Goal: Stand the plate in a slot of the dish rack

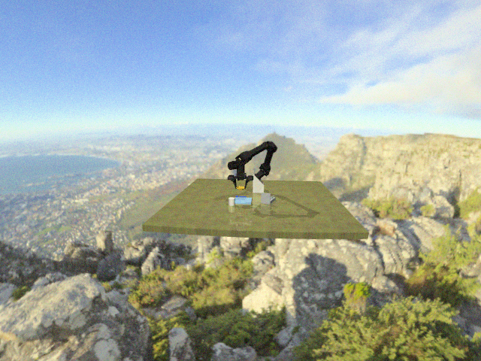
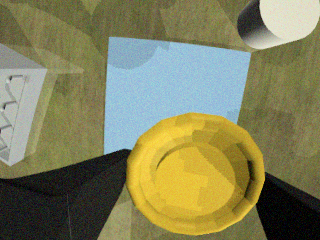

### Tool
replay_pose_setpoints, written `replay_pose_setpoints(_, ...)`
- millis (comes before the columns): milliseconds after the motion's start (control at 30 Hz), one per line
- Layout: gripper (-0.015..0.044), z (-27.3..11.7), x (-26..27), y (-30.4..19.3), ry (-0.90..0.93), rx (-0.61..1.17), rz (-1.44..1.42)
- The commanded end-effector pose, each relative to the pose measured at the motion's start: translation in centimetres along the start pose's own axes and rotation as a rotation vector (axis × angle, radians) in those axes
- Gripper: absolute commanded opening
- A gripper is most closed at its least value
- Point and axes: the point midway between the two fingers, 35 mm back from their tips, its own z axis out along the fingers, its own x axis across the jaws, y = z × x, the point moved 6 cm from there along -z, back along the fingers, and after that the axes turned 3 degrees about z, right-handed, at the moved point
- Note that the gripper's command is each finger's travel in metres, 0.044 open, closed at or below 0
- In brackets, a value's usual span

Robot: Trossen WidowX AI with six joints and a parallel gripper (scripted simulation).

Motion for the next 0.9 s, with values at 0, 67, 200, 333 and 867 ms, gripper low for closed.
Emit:
replay_pose_setpoints(0,0.0000,-2.3,0.1,0.1,-0.007,-0.002,-0.008)
replay_pose_setpoints(67,0.0000,-3.2,0.0,0.1,-0.008,-0.002,-0.007)
replay_pose_setpoints(200,0.0000,-5.1,-0.1,0.2,-0.007,-0.003,-0.005)
replay_pose_setpoints(333,0.0000,-6.9,-0.2,0.1,-0.006,-0.003,-0.005)
replay_pose_setpoints(867,0.0000,-9.5,3.6,-0.2,-0.004,0.001,0.250)
